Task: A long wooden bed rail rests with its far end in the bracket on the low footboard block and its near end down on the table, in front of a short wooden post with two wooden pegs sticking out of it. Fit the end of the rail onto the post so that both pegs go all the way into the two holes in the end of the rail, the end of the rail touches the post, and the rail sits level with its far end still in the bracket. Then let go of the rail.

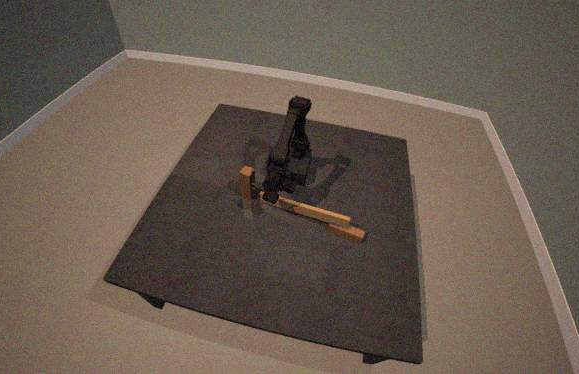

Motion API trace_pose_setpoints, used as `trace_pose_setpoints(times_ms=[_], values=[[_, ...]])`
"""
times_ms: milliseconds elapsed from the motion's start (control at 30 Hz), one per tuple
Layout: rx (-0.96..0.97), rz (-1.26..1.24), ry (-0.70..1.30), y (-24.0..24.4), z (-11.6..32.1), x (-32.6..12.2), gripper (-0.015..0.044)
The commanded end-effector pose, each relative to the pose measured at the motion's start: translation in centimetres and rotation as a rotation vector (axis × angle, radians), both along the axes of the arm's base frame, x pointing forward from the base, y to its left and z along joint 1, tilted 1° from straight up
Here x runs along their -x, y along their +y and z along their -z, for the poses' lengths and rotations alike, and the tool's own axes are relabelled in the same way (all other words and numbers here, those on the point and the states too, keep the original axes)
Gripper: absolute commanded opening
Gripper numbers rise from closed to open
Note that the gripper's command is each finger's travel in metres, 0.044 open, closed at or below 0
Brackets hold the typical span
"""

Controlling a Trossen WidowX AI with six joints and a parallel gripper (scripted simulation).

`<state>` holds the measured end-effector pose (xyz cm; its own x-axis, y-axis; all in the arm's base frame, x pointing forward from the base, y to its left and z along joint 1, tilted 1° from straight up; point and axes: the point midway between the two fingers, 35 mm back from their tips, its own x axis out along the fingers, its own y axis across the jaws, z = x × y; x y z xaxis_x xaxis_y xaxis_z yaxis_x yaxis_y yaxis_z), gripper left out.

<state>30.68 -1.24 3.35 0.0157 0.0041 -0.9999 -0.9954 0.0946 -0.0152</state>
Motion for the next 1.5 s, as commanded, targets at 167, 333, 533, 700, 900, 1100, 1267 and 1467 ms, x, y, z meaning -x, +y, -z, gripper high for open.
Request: trace_pose_setpoints(times_ms=[167,333,533,700,900,1100,1267,1467], values=[[0.004,0.004,0.001,0.0,1.5,-0.1,0.0440],[0.004,0.004,0.001,0.0,2.3,-0.1,0.0440],[0.004,0.004,0.002,0.0,3.3,-0.1,0.0440],[0.004,0.004,0.002,0.0,4.1,0.0,0.0440],[0.004,0.004,0.002,0.0,5.0,0.0,0.0440],[0.004,0.004,0.002,0.0,5.8,0.1,0.0440],[0.004,0.004,0.002,0.0,5.9,0.1,0.0335],[0.004,0.004,0.002,0.0,5.9,0.1,0.0177]])
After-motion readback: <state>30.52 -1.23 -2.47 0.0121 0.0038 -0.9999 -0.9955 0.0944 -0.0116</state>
